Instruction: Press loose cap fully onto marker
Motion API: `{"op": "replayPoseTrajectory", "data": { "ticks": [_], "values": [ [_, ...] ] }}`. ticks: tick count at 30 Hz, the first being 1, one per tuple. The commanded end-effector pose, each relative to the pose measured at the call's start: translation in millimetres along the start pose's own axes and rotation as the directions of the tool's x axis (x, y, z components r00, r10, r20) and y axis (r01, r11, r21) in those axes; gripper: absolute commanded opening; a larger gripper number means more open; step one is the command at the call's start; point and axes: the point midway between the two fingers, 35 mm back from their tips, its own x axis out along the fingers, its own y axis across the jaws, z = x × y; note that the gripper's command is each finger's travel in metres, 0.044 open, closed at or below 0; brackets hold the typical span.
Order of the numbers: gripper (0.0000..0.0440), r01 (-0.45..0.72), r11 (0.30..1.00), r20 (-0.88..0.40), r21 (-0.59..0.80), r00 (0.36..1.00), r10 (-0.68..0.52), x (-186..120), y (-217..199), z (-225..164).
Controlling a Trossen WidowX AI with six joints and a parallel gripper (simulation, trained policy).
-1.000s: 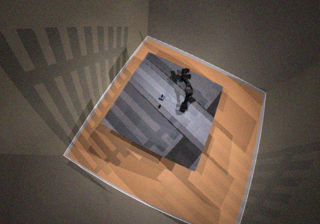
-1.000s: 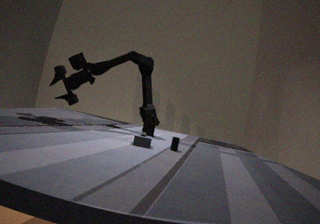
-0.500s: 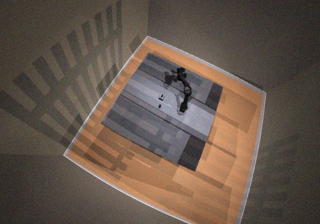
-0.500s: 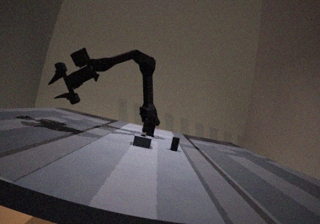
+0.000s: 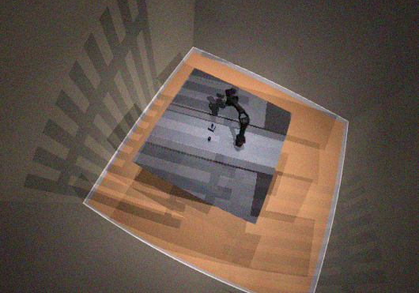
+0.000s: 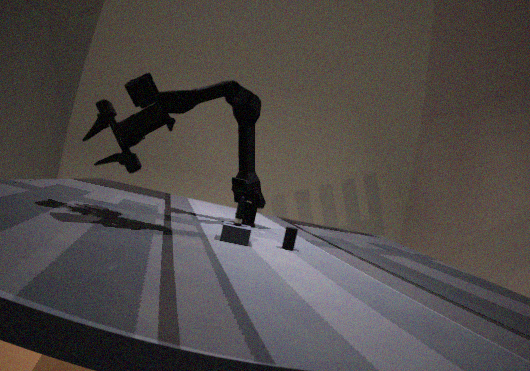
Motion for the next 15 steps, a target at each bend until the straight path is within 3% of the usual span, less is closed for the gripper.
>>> {"op": "replayPoseTrajectory", "data": {
  "ticks": [1, 15],
  "values": [
    [0.031, 0.015, 1.0, -0.027, 0.007, 1.0, -0.014, -6.9, -4.6, -13.0],
    [0.0312, 0.094, 0.996, -0.128, 0.012, 0.988, -0.092, -42.3, -32.0, -65.2]
  ]
}}
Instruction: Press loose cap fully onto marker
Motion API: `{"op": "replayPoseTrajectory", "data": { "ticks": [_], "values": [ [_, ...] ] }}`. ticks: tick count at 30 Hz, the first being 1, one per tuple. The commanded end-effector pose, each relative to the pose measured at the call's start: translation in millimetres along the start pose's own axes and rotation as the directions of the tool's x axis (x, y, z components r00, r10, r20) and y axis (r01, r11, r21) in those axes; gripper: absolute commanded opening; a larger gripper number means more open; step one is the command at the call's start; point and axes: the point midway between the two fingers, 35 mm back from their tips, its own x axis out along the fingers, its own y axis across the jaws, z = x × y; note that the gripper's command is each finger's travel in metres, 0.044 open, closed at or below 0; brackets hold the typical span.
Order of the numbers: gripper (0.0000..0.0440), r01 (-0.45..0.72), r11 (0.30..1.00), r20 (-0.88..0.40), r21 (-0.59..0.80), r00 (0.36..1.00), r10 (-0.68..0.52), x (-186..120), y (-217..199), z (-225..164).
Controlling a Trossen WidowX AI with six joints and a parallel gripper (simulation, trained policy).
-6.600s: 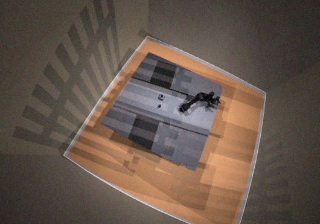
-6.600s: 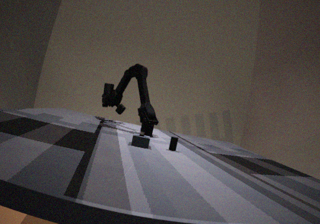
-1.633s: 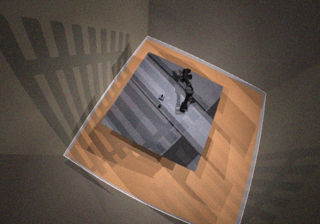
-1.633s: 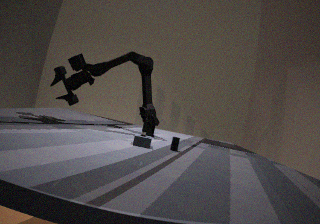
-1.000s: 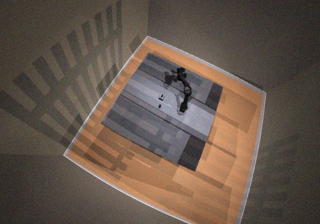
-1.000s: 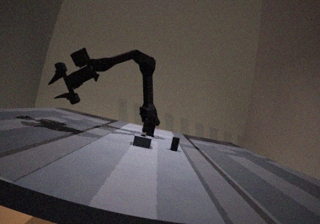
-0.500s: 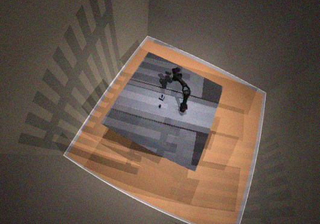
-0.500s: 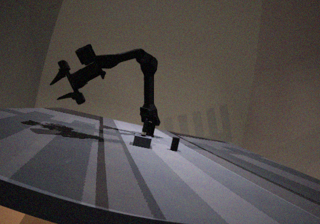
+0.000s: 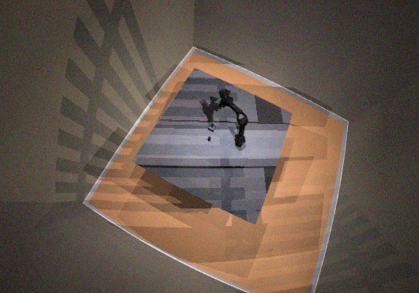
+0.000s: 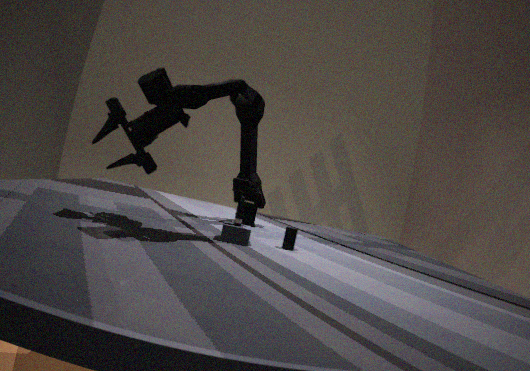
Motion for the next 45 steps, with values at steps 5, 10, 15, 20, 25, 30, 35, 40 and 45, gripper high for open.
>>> {"op": "replayPoseTrajectory", "data": {
  "ticks": [5, 10, 15, 20, 25, 30, 35, 40, 45],
  "values": [
    [0.0315, 0.049, 0.999, -0.044, 0.001, 0.998, -0.049, -15.0, -17.6, -25.0],
    [0.0317, 0.085, 0.996, -0.07, -0.005, 0.994, -0.085, -26.6, -31.0, -41.0],
    [0.0318, 0.122, 0.992, -0.094, -0.014, 0.988, -0.123, -39.0, -45.2, -55.9],
    [0.032, 0.16, 0.987, -0.114, -0.025, 0.98, -0.162, -52.3, -60.0, -69.7],
    [0.0322, 0.199, 0.979, -0.132, -0.04, 0.97, -0.202, -66.1, -75.3, -82.2],
    [0.0323, 0.237, 0.97, -0.146, -0.057, 0.959, -0.243, -80.6, -91.0, -93.2],
    [0.0325, 0.275, 0.958, -0.157, -0.076, 0.946, -0.284, -95.6, -107.1, -102.9],
    [0.0327, 0.313, 0.945, -0.164, -0.097, 0.931, -0.325, -110.9, -123.3, -110.9],
    [0.0328, 0.35, 0.929, -0.167, -0.118, 0.915, -0.366, -126.3, -139.6, -117.3]
  ]
}}
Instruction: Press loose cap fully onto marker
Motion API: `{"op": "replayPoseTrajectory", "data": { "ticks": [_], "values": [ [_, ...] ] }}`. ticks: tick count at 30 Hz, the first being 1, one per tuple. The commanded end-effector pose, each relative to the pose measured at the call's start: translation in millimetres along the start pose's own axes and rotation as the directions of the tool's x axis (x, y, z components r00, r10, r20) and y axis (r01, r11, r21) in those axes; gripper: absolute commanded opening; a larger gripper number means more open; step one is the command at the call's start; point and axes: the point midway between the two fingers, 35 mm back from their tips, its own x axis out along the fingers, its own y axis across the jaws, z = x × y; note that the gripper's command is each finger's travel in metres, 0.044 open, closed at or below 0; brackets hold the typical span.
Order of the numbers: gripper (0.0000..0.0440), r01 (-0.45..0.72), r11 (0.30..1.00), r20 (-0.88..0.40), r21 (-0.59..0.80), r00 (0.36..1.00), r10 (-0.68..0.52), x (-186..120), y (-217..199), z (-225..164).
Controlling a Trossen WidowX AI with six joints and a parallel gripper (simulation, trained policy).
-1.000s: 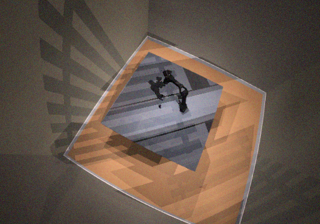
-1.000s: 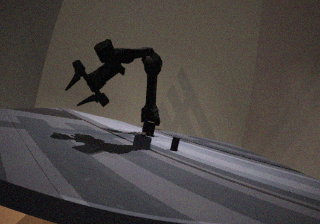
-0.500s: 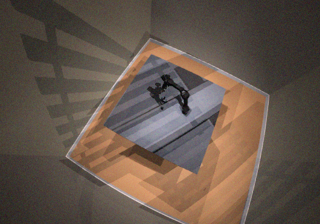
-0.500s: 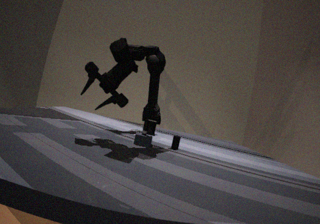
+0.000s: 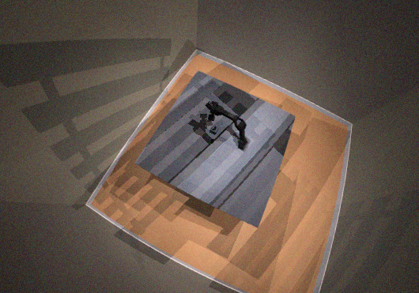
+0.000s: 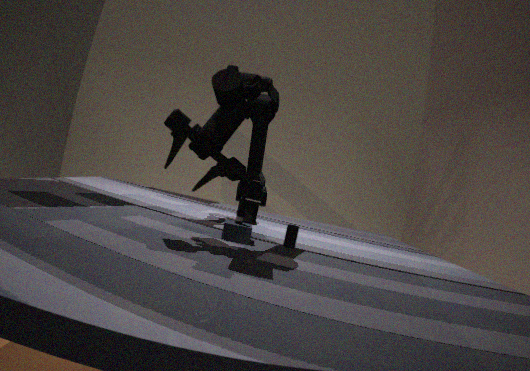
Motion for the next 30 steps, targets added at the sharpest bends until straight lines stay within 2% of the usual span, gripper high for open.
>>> {"op": "replayPoseTrajectory", "data": {
  "ticks": [1, 30],
  "values": [
    [0.0329, 0.028, 1.0, -0.006, -0.005, 1.0, -0.028, -4.8, -11.9, -6.2],
    [0.0341, 0.28, 0.957, 0.018, -0.077, 0.96, -0.279, -52.6, -124.7, -30.3]
  ]
}}
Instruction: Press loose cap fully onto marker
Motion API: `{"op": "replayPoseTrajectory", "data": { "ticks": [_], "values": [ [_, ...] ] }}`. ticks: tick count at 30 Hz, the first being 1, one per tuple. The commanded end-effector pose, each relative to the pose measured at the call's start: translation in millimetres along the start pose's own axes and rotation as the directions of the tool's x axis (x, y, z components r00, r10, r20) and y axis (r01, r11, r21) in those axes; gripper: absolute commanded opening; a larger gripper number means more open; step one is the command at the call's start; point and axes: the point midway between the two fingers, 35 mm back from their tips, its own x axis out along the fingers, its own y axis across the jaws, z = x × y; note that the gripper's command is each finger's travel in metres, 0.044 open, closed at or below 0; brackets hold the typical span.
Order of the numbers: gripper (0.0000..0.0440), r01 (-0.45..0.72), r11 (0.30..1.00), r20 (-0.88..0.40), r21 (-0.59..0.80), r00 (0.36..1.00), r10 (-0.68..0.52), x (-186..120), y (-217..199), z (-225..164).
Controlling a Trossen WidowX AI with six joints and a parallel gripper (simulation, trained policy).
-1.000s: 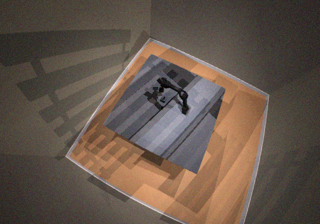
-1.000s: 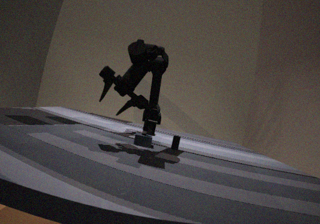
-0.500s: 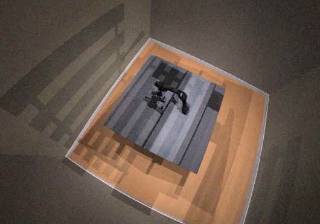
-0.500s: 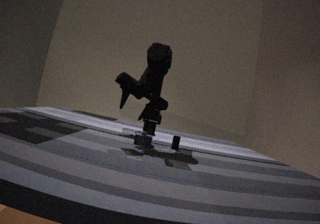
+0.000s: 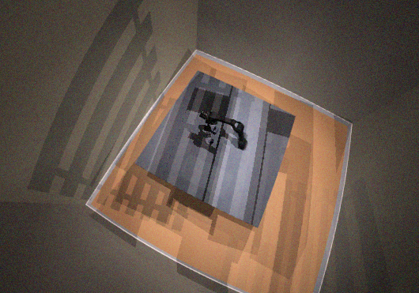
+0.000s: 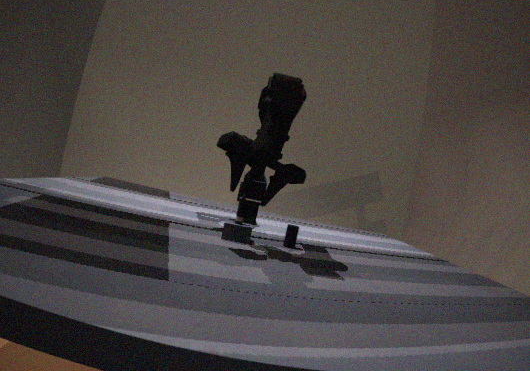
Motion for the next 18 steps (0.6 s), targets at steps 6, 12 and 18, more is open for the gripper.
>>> {"op": "replayPoseTrajectory", "data": {
  "ticks": [6, 12, 18],
  "values": [
    [0.0343, 0.072, 0.997, 0.027, -0.016, 0.997, -0.072, -5.0, -31.8, 1.2],
    [0.0345, 0.123, 0.992, 0.054, -0.03, 0.991, -0.121, -8.7, -54.1, 4.8],
    [0.0345, 0.17, 0.984, 0.084, -0.043, 0.983, -0.166, -12.1, -75.1, 9.8]
  ]
}}
